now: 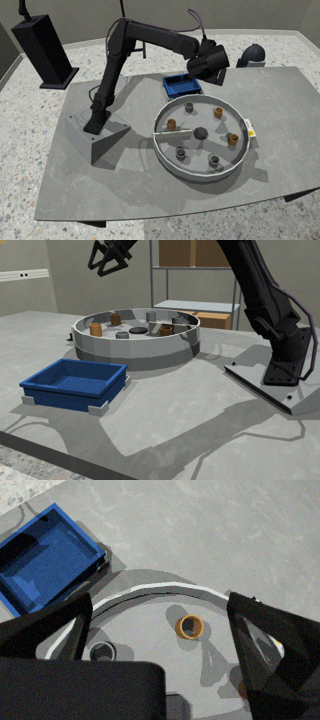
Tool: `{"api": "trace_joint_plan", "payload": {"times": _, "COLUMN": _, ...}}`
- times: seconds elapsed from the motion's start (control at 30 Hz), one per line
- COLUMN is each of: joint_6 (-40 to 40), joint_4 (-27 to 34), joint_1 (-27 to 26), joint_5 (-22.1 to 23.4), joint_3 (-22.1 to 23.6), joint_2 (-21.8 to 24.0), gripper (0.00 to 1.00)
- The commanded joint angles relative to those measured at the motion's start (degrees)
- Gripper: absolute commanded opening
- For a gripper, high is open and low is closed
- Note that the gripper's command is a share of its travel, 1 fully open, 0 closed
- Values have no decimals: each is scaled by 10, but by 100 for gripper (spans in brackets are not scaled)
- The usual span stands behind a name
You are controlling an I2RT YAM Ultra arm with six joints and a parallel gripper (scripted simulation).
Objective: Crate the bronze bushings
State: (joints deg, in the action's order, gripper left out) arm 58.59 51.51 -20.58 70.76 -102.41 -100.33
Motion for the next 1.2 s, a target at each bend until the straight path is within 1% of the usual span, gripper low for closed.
{"api": "trace_joint_plan", "payload": {"times": 0.0, "joint_6": 42, "joint_4": 58, "joint_1": -33, "joint_5": -83, "joint_3": 10, "joint_2": 38, "gripper": 100}}
{"api": "trace_joint_plan", "payload": {"times": 0.03, "joint_6": 66, "joint_4": 88, "joint_1": -45, "joint_5": -123, "joint_3": 28, "joint_2": 50, "gripper": 100}}
{"api": "trace_joint_plan", "payload": {"times": 0.1, "joint_6": 80, "joint_4": 108, "joint_1": -45, "joint_5": -133, "joint_3": 15, "joint_2": 25, "gripper": 100}}
{"api": "trace_joint_plan", "payload": {"times": 0.13, "joint_6": 105, "joint_4": 138, "joint_1": -57, "joint_5": -174, "joint_3": 31, "joint_2": 56, "gripper": 100}}
{"api": "trace_joint_plan", "payload": {"times": 0.17, "joint_6": 112, "joint_4": 148, "joint_1": -57, "joint_5": -179, "joint_3": 24, "joint_2": 34, "gripper": 100}}
{"api": "trace_joint_plan", "payload": {"times": 0.23, "joint_6": 122, "joint_4": 164, "joint_1": -54, "joint_5": -186, "joint_3": 11, "joint_2": 27, "gripper": 100}}
{"api": "trace_joint_plan", "payload": {"times": 0.3, "joint_6": 122, "joint_4": 164, "joint_1": -54, "joint_5": -186, "joint_3": 11, "joint_2": 27, "gripper": 100}}
{"api": "trace_joint_plan", "payload": {"times": 0.33, "joint_6": 151, "joint_4": 204, "joint_1": -67, "joint_5": -234, "joint_3": 19, "joint_2": 53, "gripper": 100}}
{"api": "trace_joint_plan", "payload": {"times": 0.37, "joint_6": 154, "joint_4": 209, "joint_1": -66, "joint_5": -237, "joint_3": 15, "joint_2": 51, "gripper": 100}}
{"api": "trace_joint_plan", "payload": {"times": 0.4, "joint_6": 181, "joint_4": 248, "joint_1": -75, "joint_5": -277, "joint_3": 37, "joint_2": 57, "gripper": 100}}
{"api": "trace_joint_plan", "payload": {"times": 0.43, "joint_6": 184, "joint_4": 251, "joint_1": -76, "joint_5": -282, "joint_3": 25, "joint_2": 57, "gripper": 100}}
{"api": "trace_joint_plan", "payload": {"times": 0.47, "joint_6": 209, "joint_4": 289, "joint_1": -84, "joint_5": -317, "joint_3": 42, "joint_2": 61, "gripper": 100}}
{"api": "trace_joint_plan", "payload": {"times": 0.5, "joint_6": 214, "joint_4": 295, "joint_1": -85, "joint_5": -323, "joint_3": 39, "joint_2": 59, "gripper": 100}}
{"api": "trace_joint_plan", "payload": {"times": 0.53, "joint_6": 235, "joint_4": 325, "joint_1": -92, "joint_5": -354, "joint_3": 44, "joint_2": 65, "gripper": 100}}
{"api": "trace_joint_plan", "payload": {"times": 0.57, "joint_6": 240, "joint_4": 331, "joint_1": -93, "joint_5": -360, "joint_3": 41, "joint_2": 60, "gripper": 100}}
{"api": "trace_joint_plan", "payload": {"times": 0.6, "joint_6": 258, "joint_4": 355, "joint_1": -100, "joint_5": -386, "joint_3": 44, "joint_2": 66, "gripper": 100}}
{"api": "trace_joint_plan", "payload": {"times": 0.67, "joint_6": 280, "joint_4": 383, "joint_1": -107, "joint_5": -420, "joint_3": 45, "joint_2": 67, "gripper": 100}}
{"api": "trace_joint_plan", "payload": {"times": 0.7, "joint_6": 285, "joint_4": 385, "joint_1": -109, "joint_5": -429, "joint_3": 46, "joint_2": 67, "gripper": 100}}
{"api": "trace_joint_plan", "payload": {"times": 0.8, "joint_6": 289, "joint_4": 385, "joint_1": -110, "joint_5": -437, "joint_3": 51, "joint_2": 68, "gripper": 100}}
{"api": "trace_joint_plan", "payload": {"times": 0.87, "joint_6": 289, "joint_4": 385, "joint_1": -110, "joint_5": -437, "joint_3": 51, "joint_2": 68, "gripper": 100}}
{"api": "trace_joint_plan", "payload": {"times": 0.9, "joint_6": 289, "joint_4": 383, "joint_1": -110, "joint_5": -439, "joint_3": 41, "joint_2": 69, "gripper": 100}}
{"api": "trace_joint_plan", "payload": {"times": 1.17, "joint_6": 290, "joint_4": 383, "joint_1": -111, "joint_5": -432, "joint_3": 41, "joint_2": 70, "gripper": 100}}
